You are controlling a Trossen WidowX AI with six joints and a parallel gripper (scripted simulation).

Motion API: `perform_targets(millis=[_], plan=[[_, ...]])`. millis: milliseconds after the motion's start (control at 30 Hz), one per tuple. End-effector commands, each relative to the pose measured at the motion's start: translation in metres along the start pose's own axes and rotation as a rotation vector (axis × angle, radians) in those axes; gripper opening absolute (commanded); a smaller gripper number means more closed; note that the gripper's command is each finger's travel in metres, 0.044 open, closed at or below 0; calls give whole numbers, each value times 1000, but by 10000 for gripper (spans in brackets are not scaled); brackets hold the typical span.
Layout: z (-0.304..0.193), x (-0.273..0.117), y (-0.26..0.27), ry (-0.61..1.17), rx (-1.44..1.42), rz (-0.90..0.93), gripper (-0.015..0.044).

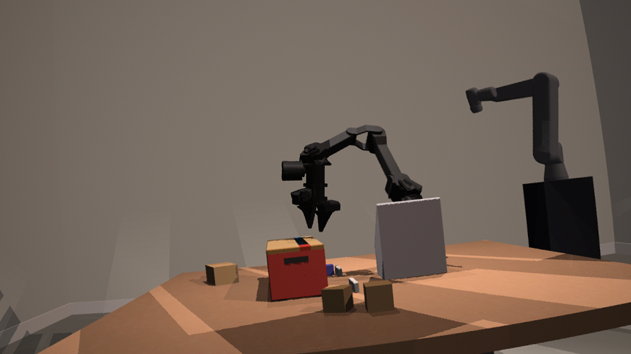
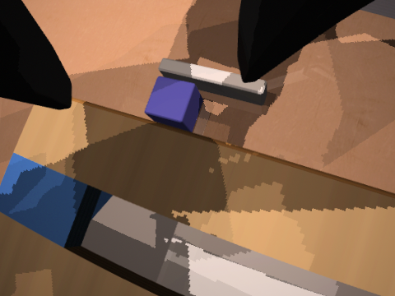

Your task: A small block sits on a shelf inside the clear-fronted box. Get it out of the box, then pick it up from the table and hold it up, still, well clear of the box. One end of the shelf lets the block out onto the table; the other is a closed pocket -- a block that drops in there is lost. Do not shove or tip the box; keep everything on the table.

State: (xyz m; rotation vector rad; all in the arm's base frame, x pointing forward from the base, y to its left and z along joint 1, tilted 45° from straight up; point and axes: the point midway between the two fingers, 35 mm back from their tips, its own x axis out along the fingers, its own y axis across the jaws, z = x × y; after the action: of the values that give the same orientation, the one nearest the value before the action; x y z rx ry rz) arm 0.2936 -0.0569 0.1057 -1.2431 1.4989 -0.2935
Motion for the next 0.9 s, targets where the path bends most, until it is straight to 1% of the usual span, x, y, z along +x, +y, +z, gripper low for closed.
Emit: perform_targets(millis=[0, 67, 433, 867], plan=[[-16, 3, -6, -55, 989, 94, 285], [-19, 3, -8, -64, 1177, 118, 285], [-29, 3, -16, -72, 1922, 228, 285], [-41, 0, -27, -21, 2777, 411, 285]])
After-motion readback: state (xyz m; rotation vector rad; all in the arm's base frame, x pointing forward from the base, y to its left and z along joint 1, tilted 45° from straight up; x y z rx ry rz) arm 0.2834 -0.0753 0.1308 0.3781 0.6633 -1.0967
